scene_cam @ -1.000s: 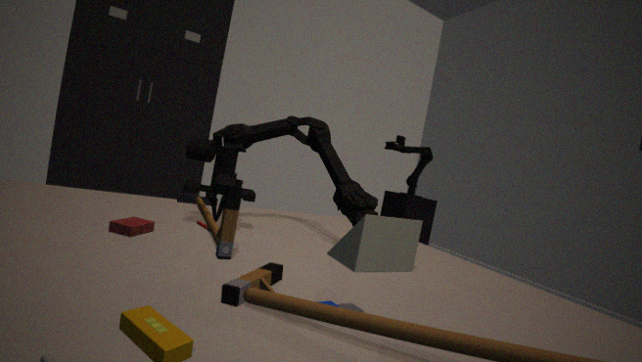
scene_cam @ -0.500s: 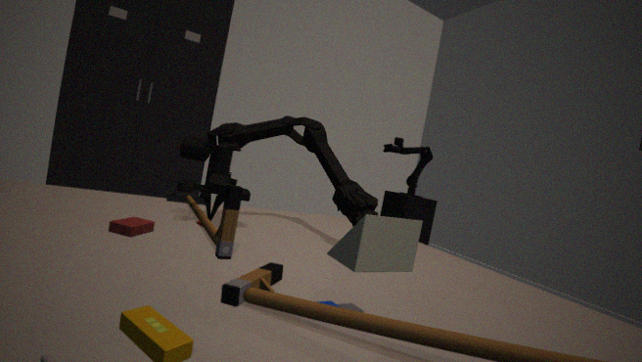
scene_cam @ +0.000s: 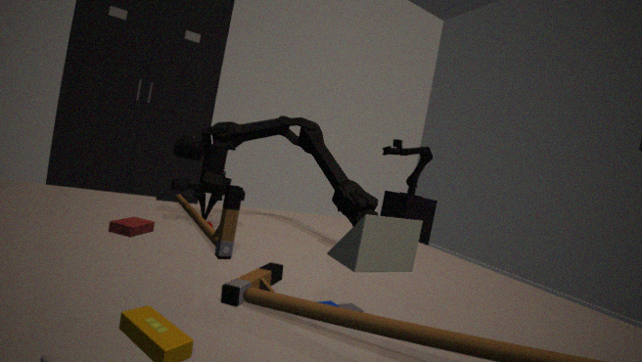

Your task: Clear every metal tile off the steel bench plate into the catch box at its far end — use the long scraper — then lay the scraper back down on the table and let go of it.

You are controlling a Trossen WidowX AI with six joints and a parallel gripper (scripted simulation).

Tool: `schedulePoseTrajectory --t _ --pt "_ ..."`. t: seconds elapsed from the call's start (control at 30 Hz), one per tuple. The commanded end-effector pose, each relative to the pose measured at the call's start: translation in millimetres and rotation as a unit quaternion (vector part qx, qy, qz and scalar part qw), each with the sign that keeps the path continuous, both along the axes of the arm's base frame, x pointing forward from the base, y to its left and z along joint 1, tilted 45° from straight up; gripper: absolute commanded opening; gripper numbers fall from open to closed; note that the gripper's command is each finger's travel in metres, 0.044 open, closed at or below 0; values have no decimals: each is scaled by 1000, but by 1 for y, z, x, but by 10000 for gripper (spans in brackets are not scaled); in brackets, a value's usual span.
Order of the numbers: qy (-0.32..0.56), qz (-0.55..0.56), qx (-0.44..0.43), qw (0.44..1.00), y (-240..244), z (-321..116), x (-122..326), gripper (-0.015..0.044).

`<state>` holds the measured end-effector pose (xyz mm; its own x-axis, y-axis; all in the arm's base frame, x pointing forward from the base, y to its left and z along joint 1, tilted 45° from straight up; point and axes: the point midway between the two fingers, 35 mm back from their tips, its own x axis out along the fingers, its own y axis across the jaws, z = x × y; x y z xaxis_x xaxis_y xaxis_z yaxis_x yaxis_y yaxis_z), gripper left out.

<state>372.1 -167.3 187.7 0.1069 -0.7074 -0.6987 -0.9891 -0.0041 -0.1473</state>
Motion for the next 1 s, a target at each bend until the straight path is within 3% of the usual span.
schedulePoseTrajectory --t 0.0,0.97 --pt "0 -7 -2 1000 -3 -2 4 0" --pt "1 0 3 1000 65 62 -4 0"
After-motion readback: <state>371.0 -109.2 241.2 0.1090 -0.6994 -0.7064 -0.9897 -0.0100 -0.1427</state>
